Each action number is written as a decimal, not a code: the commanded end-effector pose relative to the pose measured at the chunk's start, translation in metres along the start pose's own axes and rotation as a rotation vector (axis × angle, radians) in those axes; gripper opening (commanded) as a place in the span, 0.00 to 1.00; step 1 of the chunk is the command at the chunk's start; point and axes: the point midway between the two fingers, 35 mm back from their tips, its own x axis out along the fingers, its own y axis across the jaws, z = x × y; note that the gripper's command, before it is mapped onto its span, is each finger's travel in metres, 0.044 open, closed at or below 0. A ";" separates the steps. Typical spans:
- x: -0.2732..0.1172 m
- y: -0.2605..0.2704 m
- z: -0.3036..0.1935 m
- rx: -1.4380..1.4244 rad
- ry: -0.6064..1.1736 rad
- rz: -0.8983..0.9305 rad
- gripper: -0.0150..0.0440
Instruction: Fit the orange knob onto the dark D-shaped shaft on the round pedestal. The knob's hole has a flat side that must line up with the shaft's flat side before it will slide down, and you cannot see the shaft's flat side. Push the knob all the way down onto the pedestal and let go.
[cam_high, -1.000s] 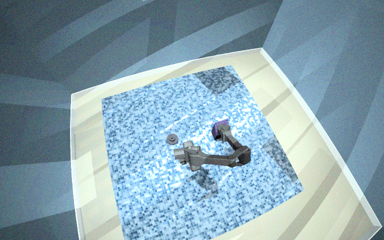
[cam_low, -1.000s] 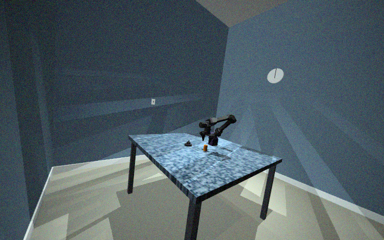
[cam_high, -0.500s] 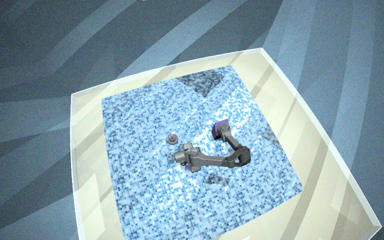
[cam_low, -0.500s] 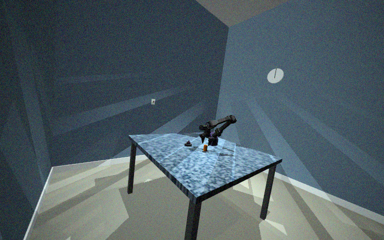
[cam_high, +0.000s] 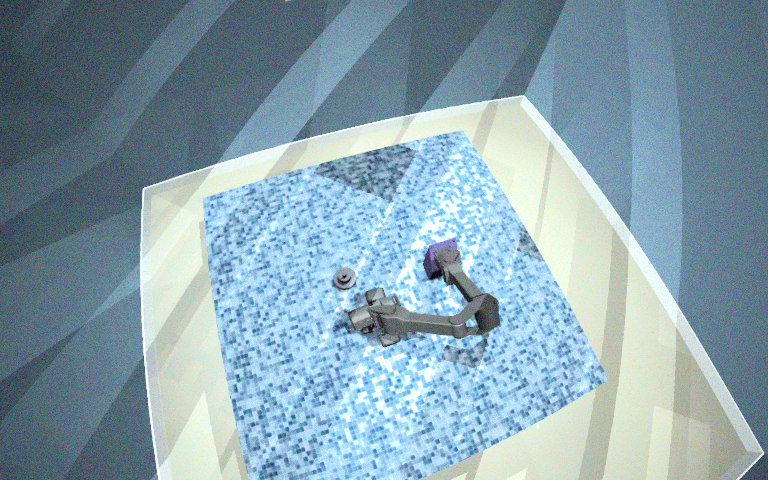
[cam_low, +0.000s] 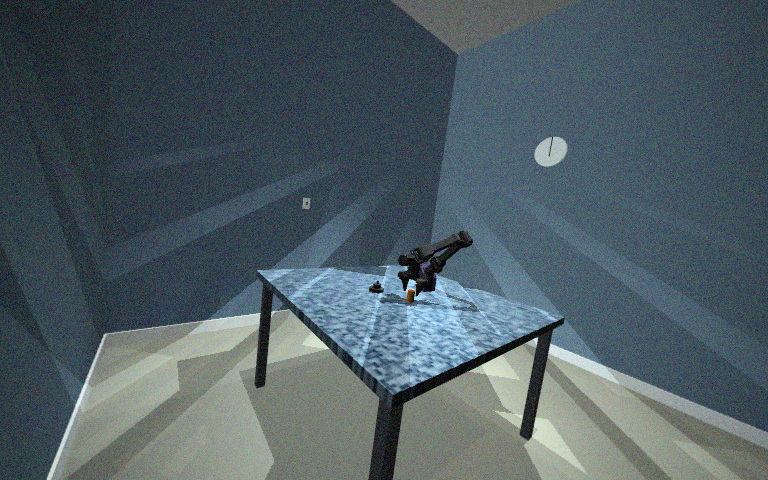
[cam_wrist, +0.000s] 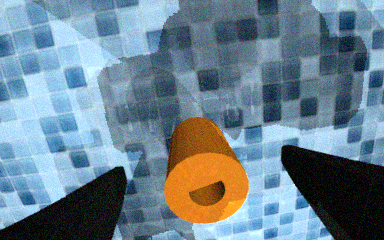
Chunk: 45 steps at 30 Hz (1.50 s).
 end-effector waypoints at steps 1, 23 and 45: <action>0.007 0.000 -0.002 0.004 0.005 -0.002 1.00; 0.033 0.001 -0.004 0.005 0.005 0.004 0.82; 0.000 0.000 0.001 -0.005 -0.022 0.013 0.25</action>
